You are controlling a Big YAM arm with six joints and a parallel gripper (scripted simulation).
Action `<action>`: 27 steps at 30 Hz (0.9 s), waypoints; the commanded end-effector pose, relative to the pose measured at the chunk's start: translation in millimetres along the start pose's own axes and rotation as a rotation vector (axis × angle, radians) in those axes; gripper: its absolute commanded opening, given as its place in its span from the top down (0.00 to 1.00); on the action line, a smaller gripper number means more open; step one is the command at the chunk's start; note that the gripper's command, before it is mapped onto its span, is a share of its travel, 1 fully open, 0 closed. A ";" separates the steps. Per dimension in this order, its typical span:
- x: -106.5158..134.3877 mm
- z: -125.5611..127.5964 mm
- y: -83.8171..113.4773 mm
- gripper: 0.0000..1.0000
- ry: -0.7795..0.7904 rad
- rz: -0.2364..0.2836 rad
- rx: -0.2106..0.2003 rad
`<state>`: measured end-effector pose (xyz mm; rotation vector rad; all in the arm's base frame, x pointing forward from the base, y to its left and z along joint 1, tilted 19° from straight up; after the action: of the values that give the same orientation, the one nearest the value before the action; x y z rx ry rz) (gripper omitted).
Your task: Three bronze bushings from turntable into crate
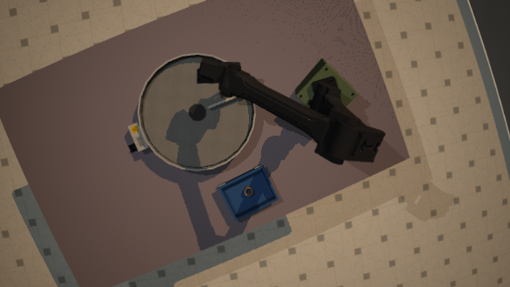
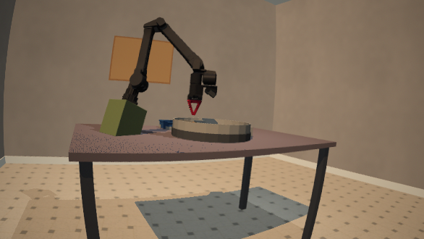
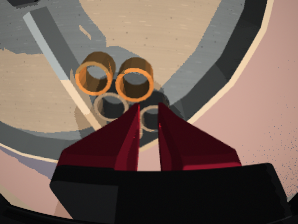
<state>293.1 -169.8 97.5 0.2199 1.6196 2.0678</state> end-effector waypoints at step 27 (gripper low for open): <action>-19.3 -1.6 13.2 0.87 0.018 -0.041 0.002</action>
<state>293.1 -169.8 97.5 0.2197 1.6197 2.0679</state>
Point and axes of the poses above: the point where the finger pads meet when closed, its own y axis back along the fingers, its own z axis across the jaws, x = y × z, the point moved 6 cm from there along y, back along the fingers, and after that the axes turned 8 degrees about -y, right-handed, at the moved point
